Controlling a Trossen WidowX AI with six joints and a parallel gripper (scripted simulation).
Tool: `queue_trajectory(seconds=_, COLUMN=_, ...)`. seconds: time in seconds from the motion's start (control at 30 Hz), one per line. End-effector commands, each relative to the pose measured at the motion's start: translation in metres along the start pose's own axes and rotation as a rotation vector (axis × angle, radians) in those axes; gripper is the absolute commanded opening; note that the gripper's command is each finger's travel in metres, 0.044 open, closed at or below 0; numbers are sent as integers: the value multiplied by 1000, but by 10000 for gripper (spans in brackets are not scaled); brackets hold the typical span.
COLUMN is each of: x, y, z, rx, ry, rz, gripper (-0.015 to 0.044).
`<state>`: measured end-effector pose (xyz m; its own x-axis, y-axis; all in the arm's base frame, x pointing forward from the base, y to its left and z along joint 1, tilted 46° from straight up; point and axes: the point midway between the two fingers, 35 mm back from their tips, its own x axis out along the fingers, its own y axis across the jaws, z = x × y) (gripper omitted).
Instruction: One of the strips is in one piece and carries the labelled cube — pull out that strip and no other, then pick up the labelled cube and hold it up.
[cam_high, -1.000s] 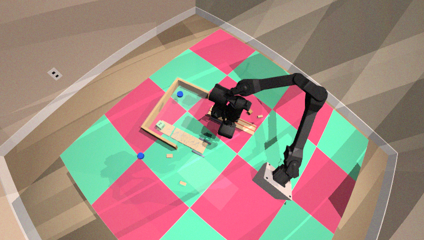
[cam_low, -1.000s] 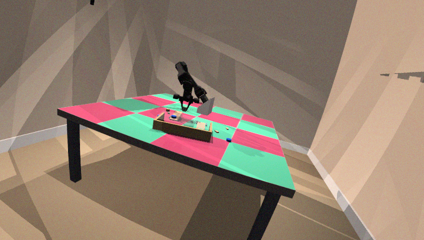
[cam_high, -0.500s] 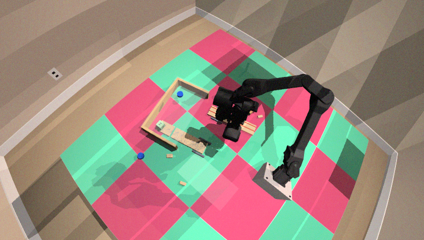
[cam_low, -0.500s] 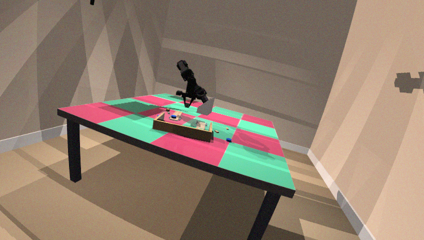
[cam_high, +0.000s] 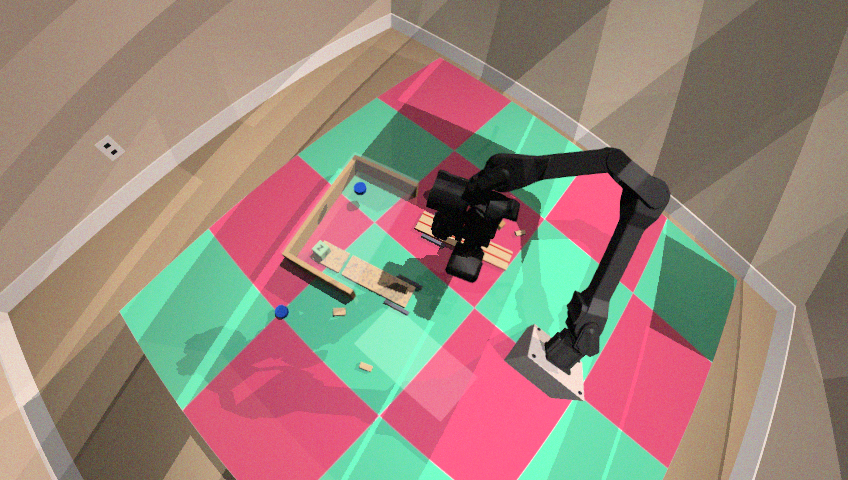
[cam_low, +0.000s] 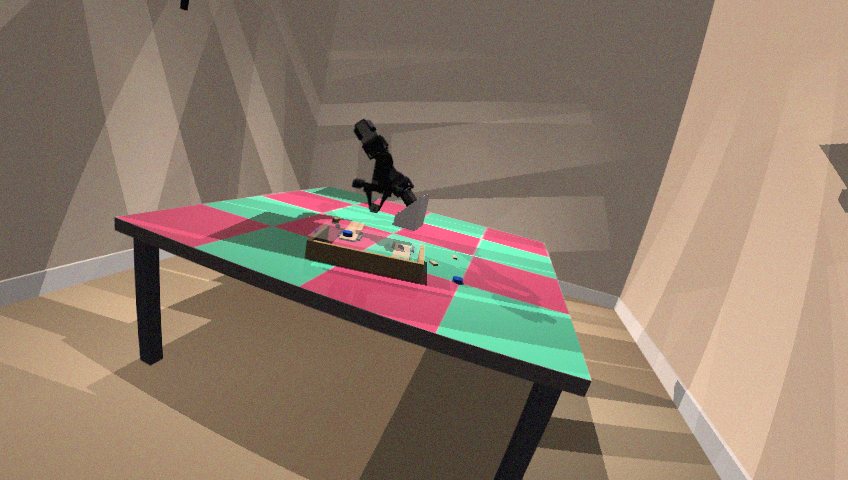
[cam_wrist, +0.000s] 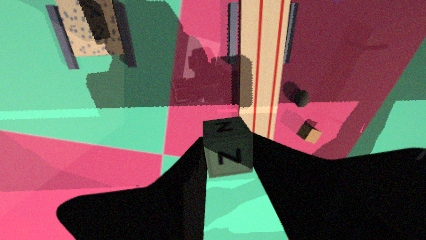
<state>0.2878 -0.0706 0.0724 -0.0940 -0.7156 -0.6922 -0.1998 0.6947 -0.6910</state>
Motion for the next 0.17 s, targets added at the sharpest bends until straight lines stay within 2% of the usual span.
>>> queue_trajectory(seconds=0.0, x=-1, y=1, z=0, rx=2, ry=0, rz=4, gripper=0)
queue_trajectory(seconds=0.13, x=-1, y=1, z=0, rx=2, ry=0, rz=4, gripper=0)
